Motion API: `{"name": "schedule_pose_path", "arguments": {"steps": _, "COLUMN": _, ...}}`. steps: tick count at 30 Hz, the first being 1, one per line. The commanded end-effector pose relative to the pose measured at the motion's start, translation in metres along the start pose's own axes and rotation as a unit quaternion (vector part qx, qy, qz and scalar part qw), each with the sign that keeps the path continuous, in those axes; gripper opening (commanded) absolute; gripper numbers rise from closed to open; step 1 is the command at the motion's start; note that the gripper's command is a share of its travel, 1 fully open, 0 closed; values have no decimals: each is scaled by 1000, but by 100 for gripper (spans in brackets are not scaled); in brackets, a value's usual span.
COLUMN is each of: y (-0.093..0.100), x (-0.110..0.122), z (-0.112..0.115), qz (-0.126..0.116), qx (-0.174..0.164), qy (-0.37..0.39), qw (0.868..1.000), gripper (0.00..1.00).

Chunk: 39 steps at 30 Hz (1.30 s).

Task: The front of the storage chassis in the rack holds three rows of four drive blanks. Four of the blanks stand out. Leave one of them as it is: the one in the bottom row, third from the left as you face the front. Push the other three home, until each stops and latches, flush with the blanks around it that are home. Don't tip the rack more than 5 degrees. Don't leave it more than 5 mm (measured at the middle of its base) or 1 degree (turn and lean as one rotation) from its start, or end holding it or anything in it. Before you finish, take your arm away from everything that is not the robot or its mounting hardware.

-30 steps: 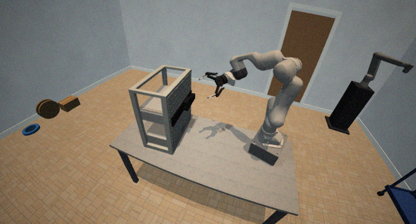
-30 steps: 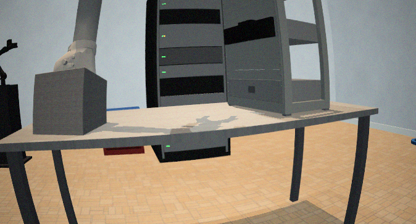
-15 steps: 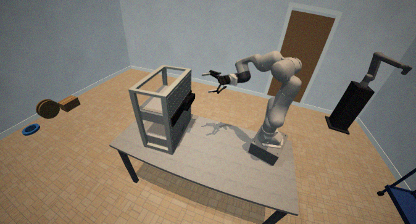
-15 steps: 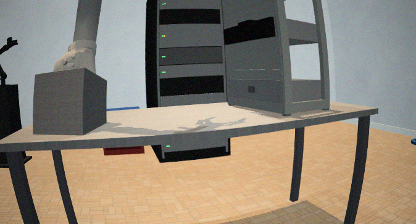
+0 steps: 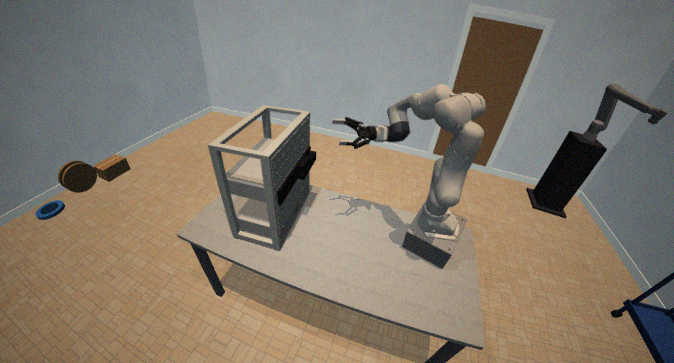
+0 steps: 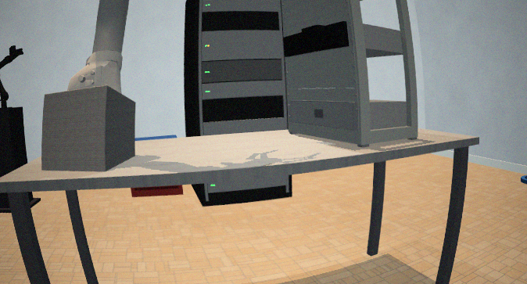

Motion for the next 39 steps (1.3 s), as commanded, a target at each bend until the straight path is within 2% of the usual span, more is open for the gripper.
{"name": "schedule_pose_path", "arguments": {"steps": 1, "y": 5, "x": 4, "z": 2, "qz": 21, "qx": 9, "qy": -70, "qw": 997, "gripper": 100}}
{"name": "schedule_pose_path", "arguments": {"steps": 12, "y": 27, "x": 5, "z": 27, "qz": 83, "qx": 15, "qy": -178, "qw": 980, "gripper": 100}}
{"name": "schedule_pose_path", "arguments": {"steps": 15, "y": 32, "x": 4, "z": 34, "qz": 97, "qx": 16, "qy": -204, "qw": 974, "gripper": 100}}
{"name": "schedule_pose_path", "arguments": {"steps": 17, "y": 32, "x": 4, "z": 34, "qz": 97, "qx": 16, "qy": -204, "qw": 974, "gripper": 100}}
{"name": "schedule_pose_path", "arguments": {"steps": 19, "y": 38, "x": 2, "z": 41, "qz": 112, "qx": 19, "qy": -235, "qw": 965, "gripper": 100}}
{"name": "schedule_pose_path", "arguments": {"steps": 32, "y": 55, "x": -10, "z": 69, "qz": 163, "qx": 28, "qy": -346, "qw": 924, "gripper": 100}}
{"name": "schedule_pose_path", "arguments": {"steps": 34, "y": 55, "x": -10, "z": 69, "qz": 163, "qx": 28, "qy": -346, "qw": 924, "gripper": 100}}
{"name": "schedule_pose_path", "arguments": {"steps": 39, "y": 62, "x": -19, "z": 83, "qz": 183, "qx": 34, "qy": -398, "qw": 898, "gripper": 100}}
Point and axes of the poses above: the point where the finger pads meet when closed, its own y axis back along the fingers, its own x axis across the jaws, z = x × y, the point moved 9 cm from there along y, back along the fingers, and after that the axes turned 9 degrees about y, right-handed, at the moved point
